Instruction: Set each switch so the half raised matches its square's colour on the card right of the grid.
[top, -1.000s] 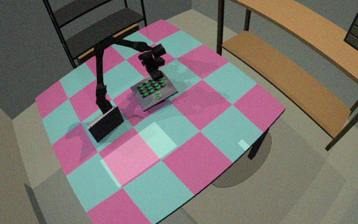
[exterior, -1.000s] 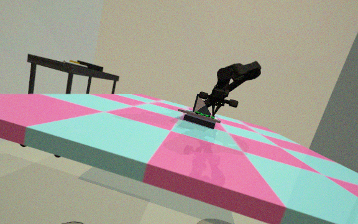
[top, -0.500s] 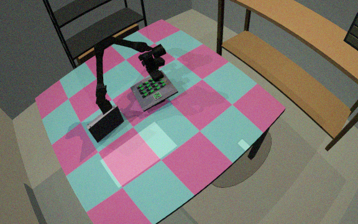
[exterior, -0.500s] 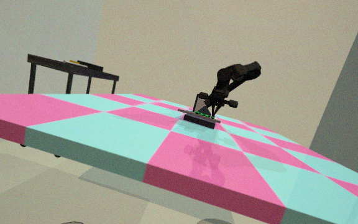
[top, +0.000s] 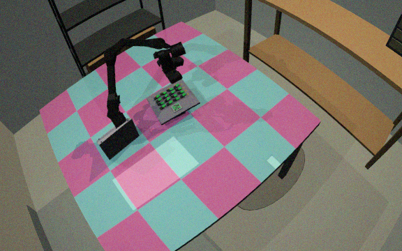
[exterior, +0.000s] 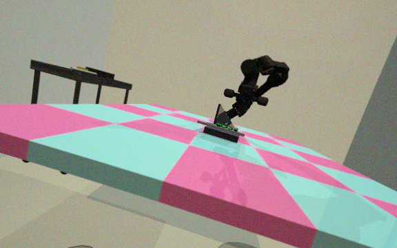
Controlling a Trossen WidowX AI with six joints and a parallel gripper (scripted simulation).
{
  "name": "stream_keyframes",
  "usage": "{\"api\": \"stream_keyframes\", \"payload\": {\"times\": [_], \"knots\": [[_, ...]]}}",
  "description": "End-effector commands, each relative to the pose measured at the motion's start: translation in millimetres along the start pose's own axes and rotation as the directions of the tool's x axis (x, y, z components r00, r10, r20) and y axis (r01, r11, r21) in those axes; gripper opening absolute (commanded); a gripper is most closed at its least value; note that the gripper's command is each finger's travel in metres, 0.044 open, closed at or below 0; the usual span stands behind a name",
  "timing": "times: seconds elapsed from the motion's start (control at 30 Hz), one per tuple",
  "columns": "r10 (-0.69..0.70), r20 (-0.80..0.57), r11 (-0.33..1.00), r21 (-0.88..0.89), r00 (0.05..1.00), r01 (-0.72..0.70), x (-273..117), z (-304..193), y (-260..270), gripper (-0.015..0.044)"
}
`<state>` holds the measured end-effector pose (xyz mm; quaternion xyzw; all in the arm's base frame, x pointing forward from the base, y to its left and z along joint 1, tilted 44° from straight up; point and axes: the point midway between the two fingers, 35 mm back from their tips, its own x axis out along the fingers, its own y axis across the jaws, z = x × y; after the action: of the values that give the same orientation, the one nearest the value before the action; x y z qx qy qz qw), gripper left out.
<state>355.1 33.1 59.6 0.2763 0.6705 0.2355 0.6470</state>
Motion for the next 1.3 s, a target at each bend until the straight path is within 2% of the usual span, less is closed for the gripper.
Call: {"api": "stream_keyframes", "payload": {"times": [0.0, 0.13, 0.3, 0.47, 1.27], "knots": [[-0.006, -0.014, 1.0, -0.005, 1.0, 0.006, -4, -2, -11, 0.0], [-0.007, -0.014, 1.0, -0.006, 1.0, 0.006, -4, -2, -52, 0.0], [-0.007, -0.013, 1.0, -0.006, 1.0, 0.007, -2, -2, -52, 0.0], [-0.005, 0.012, 1.0, -0.006, 1.0, 0.005, 31, -4, -52, 0.0], [-0.004, 0.012, 1.0, -0.006, 1.0, 0.004, 55, -4, -52, 0.0]]}}
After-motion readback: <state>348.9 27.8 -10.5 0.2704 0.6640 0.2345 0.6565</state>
